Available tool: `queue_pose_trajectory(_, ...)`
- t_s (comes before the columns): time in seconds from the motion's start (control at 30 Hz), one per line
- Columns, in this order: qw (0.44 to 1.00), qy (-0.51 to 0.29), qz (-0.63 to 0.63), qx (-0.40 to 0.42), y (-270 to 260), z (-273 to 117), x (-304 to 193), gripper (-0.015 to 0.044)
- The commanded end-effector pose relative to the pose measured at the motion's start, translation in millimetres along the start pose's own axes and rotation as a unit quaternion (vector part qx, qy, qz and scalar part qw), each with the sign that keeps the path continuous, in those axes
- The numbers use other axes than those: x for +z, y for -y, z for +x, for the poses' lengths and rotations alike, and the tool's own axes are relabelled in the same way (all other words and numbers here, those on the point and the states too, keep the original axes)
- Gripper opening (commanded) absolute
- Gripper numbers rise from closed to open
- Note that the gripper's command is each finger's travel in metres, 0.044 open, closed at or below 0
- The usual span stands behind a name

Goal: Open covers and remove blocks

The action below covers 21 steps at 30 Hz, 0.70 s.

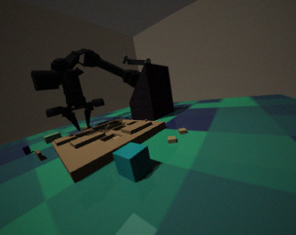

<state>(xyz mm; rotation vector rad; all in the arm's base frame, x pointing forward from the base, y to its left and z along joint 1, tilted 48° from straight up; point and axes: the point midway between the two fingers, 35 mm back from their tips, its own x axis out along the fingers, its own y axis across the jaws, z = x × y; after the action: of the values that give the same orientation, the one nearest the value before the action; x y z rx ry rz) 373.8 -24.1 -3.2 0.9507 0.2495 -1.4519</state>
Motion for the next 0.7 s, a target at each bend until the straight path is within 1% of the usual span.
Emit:
queue_pose_trajectory(0.0, 1.0, 0.002, -0.003, 0.0, 1, 5, 1, 0.0144)
queue_pose_trajectory(0.67, 1.0, 0.003, -0.003, 0.0, 1, 18, 1, 0.0144)
